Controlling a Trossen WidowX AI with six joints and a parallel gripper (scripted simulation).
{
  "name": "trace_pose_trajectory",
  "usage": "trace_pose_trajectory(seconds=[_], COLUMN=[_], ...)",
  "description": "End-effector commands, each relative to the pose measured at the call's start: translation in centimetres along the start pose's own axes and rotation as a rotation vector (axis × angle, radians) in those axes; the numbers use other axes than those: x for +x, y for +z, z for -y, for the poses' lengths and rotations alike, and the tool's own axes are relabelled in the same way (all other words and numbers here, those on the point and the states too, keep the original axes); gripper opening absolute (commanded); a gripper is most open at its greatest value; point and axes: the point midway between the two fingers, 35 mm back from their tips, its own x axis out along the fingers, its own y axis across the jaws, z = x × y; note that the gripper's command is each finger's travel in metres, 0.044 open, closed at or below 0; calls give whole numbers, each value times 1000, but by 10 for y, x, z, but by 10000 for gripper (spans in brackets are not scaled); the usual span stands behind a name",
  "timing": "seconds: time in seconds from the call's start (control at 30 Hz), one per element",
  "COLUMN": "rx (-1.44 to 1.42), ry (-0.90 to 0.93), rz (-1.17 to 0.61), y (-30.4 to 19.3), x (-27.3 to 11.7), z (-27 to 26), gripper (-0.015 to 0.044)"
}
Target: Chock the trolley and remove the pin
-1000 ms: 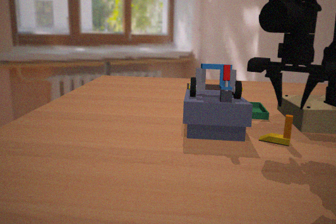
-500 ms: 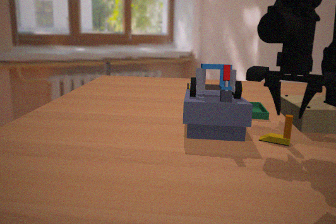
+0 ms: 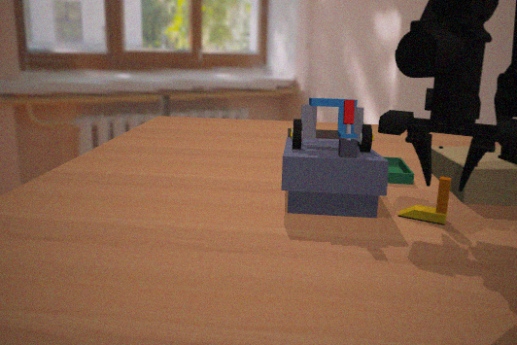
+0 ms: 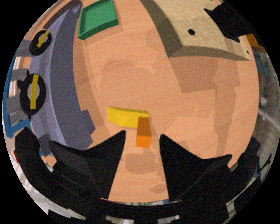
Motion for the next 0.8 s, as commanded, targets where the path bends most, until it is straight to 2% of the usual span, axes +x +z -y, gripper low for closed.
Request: trace_pose_trajectory(seconds=[0.0, 0.6, 0.77], rx=[-4, -4, 0], ry=[1, 1, 1], rz=[7, 7, -2], y=[1, 2, 0], x=[6, 26, 23], z=[0, 0, 0], gripper=[190, 190, 59])
